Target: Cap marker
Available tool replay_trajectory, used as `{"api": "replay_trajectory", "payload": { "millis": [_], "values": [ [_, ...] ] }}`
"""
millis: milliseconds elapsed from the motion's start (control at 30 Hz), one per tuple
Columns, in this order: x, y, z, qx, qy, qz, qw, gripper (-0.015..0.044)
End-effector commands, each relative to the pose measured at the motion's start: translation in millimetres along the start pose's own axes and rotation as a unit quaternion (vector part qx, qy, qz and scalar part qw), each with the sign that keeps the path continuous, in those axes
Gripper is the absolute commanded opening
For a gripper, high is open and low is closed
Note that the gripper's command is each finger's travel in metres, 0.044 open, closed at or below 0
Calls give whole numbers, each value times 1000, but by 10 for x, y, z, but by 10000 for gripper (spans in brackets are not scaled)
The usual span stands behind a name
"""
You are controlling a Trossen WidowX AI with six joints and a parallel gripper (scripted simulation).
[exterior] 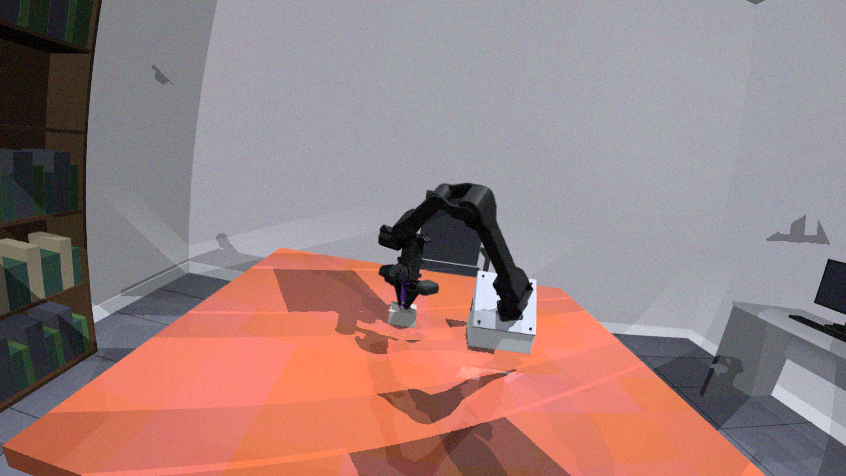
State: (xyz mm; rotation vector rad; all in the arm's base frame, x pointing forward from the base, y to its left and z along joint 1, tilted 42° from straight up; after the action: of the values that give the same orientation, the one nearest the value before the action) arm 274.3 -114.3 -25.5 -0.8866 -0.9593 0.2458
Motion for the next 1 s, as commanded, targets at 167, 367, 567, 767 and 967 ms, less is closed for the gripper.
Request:
{"api": "replay_trajectory", "payload": {
  "millis": [167, 367, 567, 767, 967],
  "values": [
    [0, 0, 0, 0, 0, 0, 1000, 131],
    [0, 0, 0, 0, 0, 0, 1000, 289],
    [0, 0, 0, 0, 0, 0, 1000, 440],
    [-5, -369, -24, 0, 3, 4, 1000, 440],
    [-6, -752, -5, 0, 0, 2, 1000, 440]
  ]
}}
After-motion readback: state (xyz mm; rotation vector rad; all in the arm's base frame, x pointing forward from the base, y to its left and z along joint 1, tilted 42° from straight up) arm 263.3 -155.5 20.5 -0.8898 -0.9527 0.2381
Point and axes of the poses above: the point midway between the two fingers, 35 mm back from their tips, its own y axis out along the fingers, its own z axis across the jaws, x = y × z, the point moved 3 cm from there along -y, back along the fingers, and after that the axes turned 13 degrees about -y, right-handed, at the moved point
